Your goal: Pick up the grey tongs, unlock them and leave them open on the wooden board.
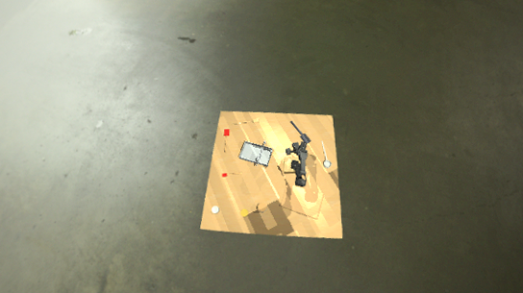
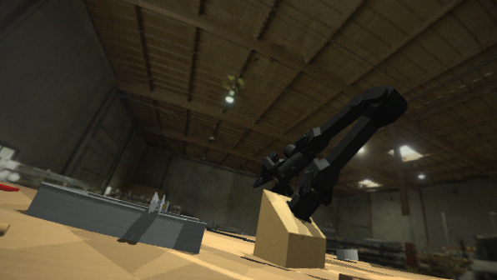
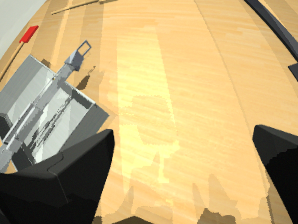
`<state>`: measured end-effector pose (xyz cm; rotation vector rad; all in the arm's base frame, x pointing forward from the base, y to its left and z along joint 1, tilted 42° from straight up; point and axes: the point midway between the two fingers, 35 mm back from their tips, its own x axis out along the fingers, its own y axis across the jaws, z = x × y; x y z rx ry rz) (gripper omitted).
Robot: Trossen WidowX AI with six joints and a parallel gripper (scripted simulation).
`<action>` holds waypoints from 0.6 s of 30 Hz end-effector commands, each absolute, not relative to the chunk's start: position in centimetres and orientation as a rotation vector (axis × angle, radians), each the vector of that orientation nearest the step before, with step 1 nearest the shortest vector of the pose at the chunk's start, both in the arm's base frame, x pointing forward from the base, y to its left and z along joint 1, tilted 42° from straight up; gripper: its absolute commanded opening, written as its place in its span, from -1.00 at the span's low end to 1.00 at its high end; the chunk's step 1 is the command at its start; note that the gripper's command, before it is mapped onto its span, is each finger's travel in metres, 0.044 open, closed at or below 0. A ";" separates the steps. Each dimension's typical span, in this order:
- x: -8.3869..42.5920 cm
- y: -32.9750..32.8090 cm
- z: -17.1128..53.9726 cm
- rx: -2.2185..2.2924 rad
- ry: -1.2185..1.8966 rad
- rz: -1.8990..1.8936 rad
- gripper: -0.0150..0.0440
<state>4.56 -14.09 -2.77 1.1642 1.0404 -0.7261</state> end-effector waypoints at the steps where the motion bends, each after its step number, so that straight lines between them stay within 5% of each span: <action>1: 4.7 -14.2 -2.7 1.170 1.041 -0.724 0.95; 18: 19.2 -17.2 -2.5 1.508 1.312 -0.615 1.00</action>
